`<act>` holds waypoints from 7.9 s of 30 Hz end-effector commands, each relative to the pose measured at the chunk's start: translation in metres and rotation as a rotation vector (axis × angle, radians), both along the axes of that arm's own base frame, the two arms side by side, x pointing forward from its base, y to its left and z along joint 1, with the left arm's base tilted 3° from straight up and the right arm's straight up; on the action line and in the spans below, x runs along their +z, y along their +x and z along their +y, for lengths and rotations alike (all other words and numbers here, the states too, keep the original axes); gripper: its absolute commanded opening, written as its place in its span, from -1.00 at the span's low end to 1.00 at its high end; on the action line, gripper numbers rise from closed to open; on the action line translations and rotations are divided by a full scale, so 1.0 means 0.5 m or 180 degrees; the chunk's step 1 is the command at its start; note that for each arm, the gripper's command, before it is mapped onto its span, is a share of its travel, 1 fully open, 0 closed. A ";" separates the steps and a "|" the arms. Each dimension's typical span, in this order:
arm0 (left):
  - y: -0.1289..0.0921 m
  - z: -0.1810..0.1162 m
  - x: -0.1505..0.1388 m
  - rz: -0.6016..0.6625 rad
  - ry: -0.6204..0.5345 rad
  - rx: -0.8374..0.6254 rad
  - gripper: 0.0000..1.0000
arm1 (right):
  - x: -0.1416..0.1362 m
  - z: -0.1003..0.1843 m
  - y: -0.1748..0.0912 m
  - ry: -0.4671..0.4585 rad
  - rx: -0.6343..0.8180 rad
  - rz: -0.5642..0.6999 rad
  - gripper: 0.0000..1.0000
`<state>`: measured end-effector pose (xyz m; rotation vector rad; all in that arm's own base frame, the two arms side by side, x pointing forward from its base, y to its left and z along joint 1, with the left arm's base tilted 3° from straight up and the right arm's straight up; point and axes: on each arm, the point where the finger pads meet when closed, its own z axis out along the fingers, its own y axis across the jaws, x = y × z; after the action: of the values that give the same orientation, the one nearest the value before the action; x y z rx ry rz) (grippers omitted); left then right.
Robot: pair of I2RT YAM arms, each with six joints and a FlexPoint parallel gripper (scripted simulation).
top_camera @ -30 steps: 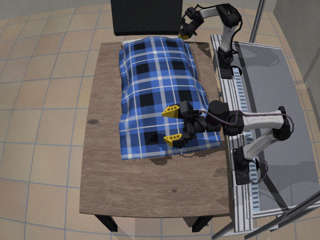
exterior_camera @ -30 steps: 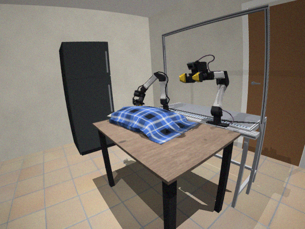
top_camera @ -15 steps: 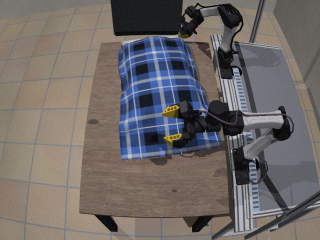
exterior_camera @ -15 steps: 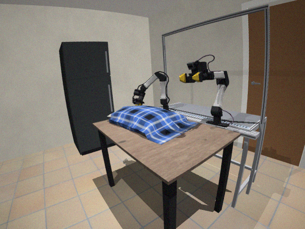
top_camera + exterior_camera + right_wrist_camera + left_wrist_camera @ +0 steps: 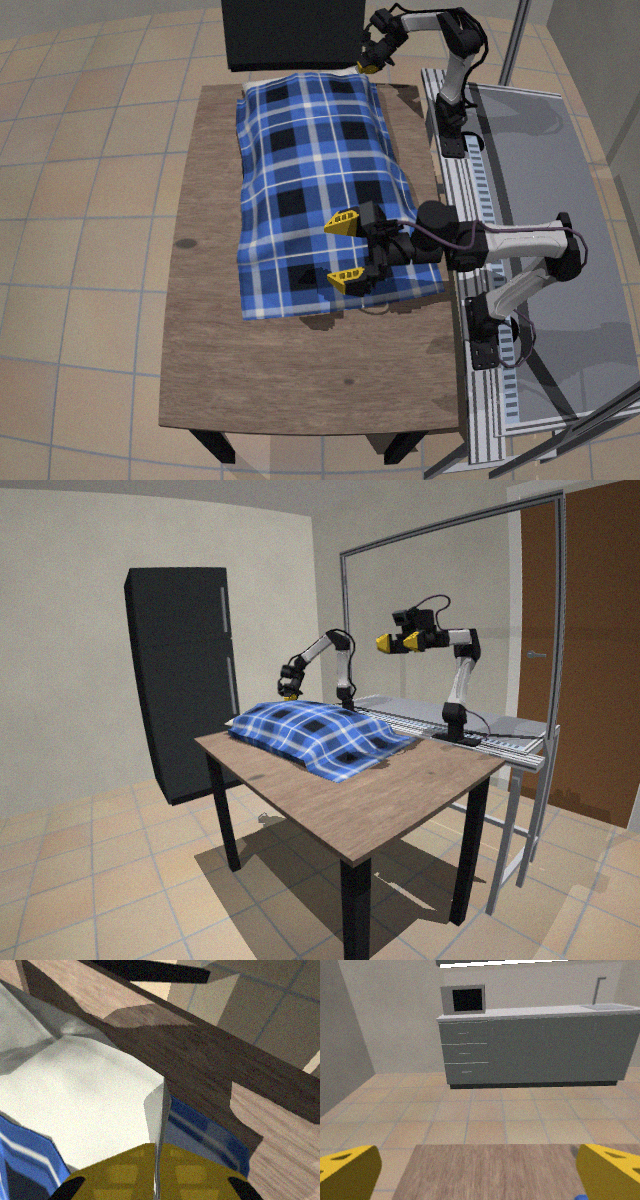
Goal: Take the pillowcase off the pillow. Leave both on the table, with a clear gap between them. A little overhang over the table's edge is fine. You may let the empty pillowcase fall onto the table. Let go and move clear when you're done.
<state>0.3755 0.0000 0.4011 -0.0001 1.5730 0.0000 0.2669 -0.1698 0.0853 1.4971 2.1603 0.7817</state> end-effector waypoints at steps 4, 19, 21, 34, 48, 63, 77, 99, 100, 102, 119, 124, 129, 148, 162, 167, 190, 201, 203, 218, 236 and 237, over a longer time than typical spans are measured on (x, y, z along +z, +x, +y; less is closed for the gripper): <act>-0.006 0.014 0.024 -0.0069 0.0008 0.0086 1.00 | 0.047 -0.022 0.001 -0.0141 -0.0071 -0.0096 -1.00; -0.006 0.014 0.024 -0.0069 0.0008 0.0086 1.00 | 0.073 -0.025 0.002 -0.0167 -0.0078 -0.0117 -1.00; -0.006 0.014 0.024 -0.0069 0.0008 0.0086 1.00 | 0.075 -0.025 0.001 -0.0168 -0.0082 -0.0117 -1.00; -0.006 0.014 0.024 -0.0069 0.0008 0.0086 1.00 | 0.044 -0.056 0.008 -0.0097 -0.0056 -0.0031 -1.00; -0.006 0.014 0.024 -0.0069 0.0008 0.0086 1.00 | 0.043 -0.116 0.018 -0.0079 -0.0052 -0.0039 -1.00; -0.006 0.014 0.024 -0.0069 0.0008 0.0086 1.00 | 0.040 -0.181 0.029 -0.0110 -0.0062 -0.0028 -1.00; -0.006 0.014 0.024 -0.0069 0.0008 0.0086 1.00 | 0.040 -0.226 0.042 -0.0107 -0.0066 -0.0060 -1.00; -0.006 0.014 0.024 -0.0069 0.0008 0.0086 1.00 | -0.003 -0.263 0.044 -0.0028 -0.0092 0.0006 -1.00; -0.006 0.014 0.024 -0.0069 0.0008 0.0086 1.00 | 0.028 -0.272 0.053 -0.0158 -0.0086 -0.0078 -1.00; -0.006 0.014 0.024 -0.0069 0.0008 0.0086 1.00 | -0.017 -0.261 0.045 -0.0009 -0.0094 0.0014 -1.00; -0.006 0.014 0.024 -0.0069 0.0008 0.0086 1.00 | -0.069 -0.243 0.056 0.0018 -0.0043 0.0028 -1.00; -0.006 0.014 0.024 -0.0069 0.0008 0.0086 0.20 | -0.071 -0.238 0.057 0.0016 -0.0030 0.0028 -1.00; -0.006 0.014 0.024 -0.0069 0.0008 0.0086 0.20 | -0.067 -0.237 0.058 -0.0004 -0.0023 0.0018 -1.00; -0.006 0.014 0.024 -0.0069 0.0008 0.0086 0.20 | -0.047 -0.243 0.059 -0.0075 -0.0030 -0.0020 -1.00; 0.004 -0.036 -0.031 0.0295 -0.0243 -0.0099 0.20 | -0.040 -0.239 0.063 -0.0095 -0.0008 -0.0031 -1.00; 0.002 -0.067 -0.065 0.0542 -0.0414 -0.0176 0.20 | -0.040 -0.239 0.063 -0.0095 -0.0007 -0.0031 -1.00; -0.077 -0.282 -0.266 0.2092 -0.0855 -0.0606 0.20 | -0.040 -0.239 0.063 -0.0095 -0.0007 -0.0031 -1.00; -0.151 -0.360 -0.340 0.2730 -0.0844 -0.0658 0.20 | -0.040 -0.239 0.063 -0.0095 -0.0007 -0.0031 -1.00; -0.169 -0.375 -0.351 0.2843 -0.0826 -0.0665 0.20 | -0.040 -0.239 0.063 -0.0095 -0.0007 -0.0031 -1.00; -0.219 -0.412 -0.489 0.3362 -0.0967 0.0232 0.20 | -0.040 -0.239 0.063 -0.0095 -0.0007 -0.0031 -1.00; -0.256 -0.426 -0.634 0.3864 -0.0667 0.0527 0.20 | -0.040 -0.239 0.063 -0.0095 -0.0007 -0.0031 -1.00; -0.256 -0.426 -0.637 0.3848 -0.0656 0.0521 0.20 | -0.040 -0.239 0.063 -0.0095 -0.0007 -0.0031 -1.00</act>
<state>0.2470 -0.2133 0.0919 -0.3577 2.7682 -0.0532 0.2933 -0.2907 0.0640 1.5019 2.1472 0.7678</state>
